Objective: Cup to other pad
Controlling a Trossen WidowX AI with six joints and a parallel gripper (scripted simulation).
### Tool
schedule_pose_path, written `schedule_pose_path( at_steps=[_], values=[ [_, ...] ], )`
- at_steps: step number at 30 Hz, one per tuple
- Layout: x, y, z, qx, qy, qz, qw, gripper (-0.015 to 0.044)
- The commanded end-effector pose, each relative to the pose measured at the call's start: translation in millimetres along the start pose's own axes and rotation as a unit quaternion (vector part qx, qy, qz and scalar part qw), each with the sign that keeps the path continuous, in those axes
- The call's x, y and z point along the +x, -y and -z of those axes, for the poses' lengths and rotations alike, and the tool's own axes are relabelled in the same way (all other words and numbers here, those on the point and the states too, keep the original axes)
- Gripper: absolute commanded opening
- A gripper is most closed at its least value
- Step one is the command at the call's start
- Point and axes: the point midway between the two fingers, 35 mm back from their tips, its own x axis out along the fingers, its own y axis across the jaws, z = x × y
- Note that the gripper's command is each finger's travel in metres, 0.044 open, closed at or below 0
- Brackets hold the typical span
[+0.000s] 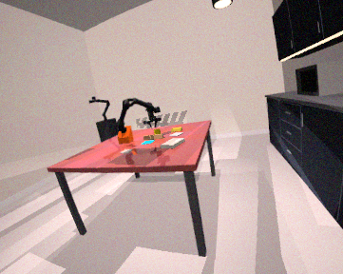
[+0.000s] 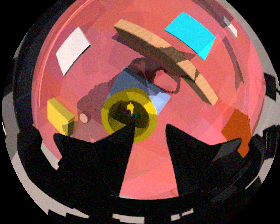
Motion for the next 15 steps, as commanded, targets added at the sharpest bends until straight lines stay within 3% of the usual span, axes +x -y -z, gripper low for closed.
schedule_pose_path(
  at_steps=[1, 15],
  values=[
    [8.5, 1.3, -0.1, -0.003, 0.001, 0.003, 1.0, 0.0167],
    [31.4, 1.8, -0.5, -0.003, 0.002, 0.003, 1.0, 0.0167]
  ],
)
